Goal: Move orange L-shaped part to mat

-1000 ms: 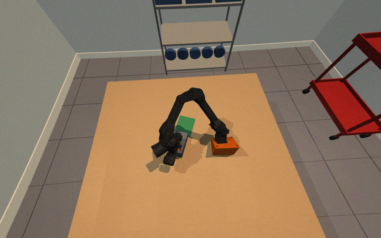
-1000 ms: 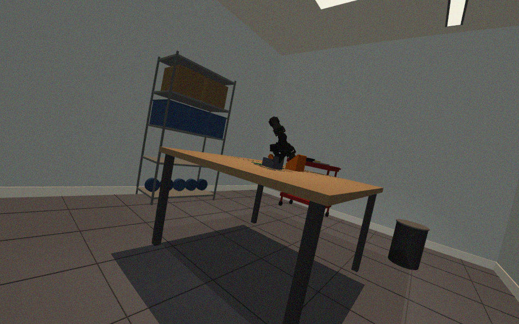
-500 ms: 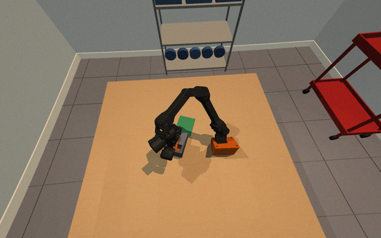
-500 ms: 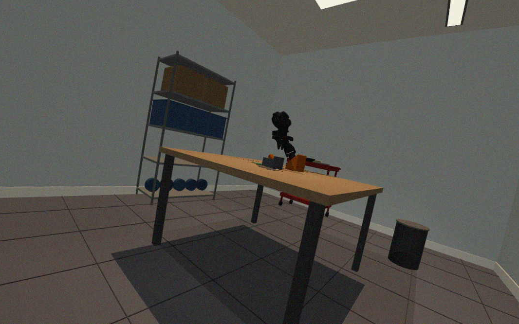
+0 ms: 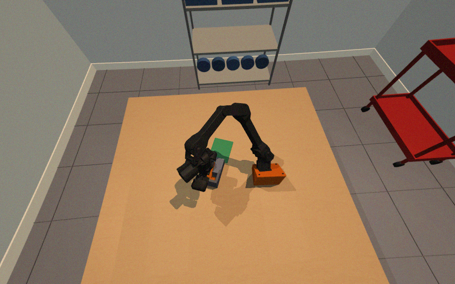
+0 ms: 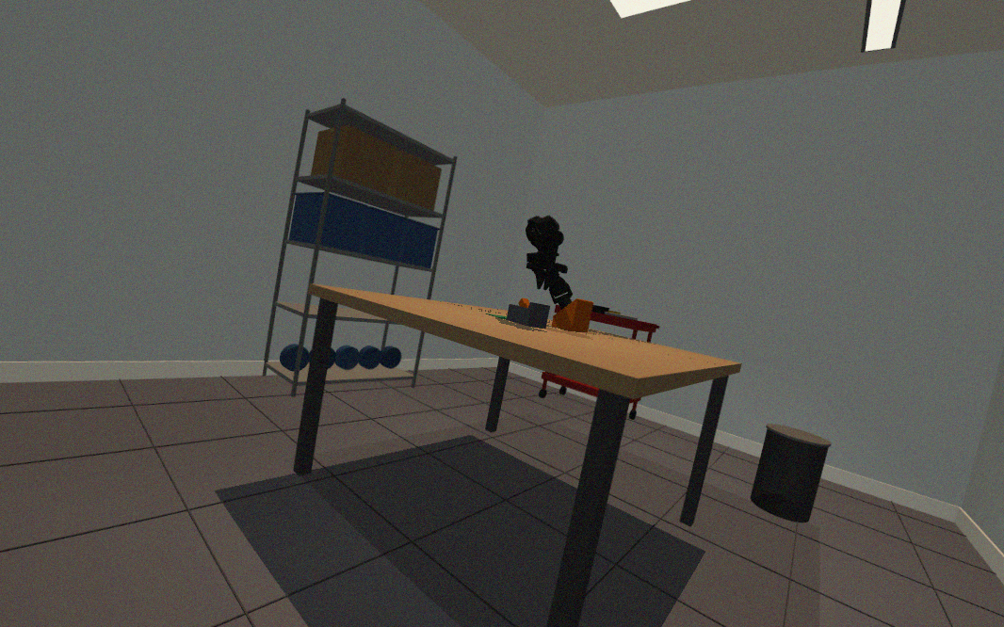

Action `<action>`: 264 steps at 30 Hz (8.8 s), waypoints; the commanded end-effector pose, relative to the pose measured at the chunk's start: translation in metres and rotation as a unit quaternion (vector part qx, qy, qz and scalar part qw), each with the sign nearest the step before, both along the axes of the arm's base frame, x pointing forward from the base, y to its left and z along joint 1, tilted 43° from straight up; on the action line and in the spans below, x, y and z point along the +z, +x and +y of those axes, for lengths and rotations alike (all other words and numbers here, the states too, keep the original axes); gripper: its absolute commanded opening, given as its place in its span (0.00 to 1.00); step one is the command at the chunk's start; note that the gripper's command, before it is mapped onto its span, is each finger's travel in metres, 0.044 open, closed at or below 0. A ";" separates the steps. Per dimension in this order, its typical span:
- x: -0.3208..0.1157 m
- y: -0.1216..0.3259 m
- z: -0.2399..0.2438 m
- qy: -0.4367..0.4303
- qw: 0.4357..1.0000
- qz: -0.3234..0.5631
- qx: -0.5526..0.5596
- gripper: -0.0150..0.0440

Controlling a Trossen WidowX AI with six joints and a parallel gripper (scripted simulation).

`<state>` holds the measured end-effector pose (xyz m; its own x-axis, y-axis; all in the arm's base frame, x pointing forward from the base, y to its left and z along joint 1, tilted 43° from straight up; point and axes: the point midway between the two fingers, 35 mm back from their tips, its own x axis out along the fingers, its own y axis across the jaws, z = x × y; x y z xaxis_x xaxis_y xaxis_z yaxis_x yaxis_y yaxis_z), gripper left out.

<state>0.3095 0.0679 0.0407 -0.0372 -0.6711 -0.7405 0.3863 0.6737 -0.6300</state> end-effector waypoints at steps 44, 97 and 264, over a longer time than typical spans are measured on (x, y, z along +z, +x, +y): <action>0.049 -0.022 -0.059 0.032 0.707 0.483 0.516 0.73; -0.002 -0.024 -0.107 0.031 0.710 0.478 0.516 0.52; 0.112 -0.102 -0.203 0.030 0.707 0.486 0.513 0.25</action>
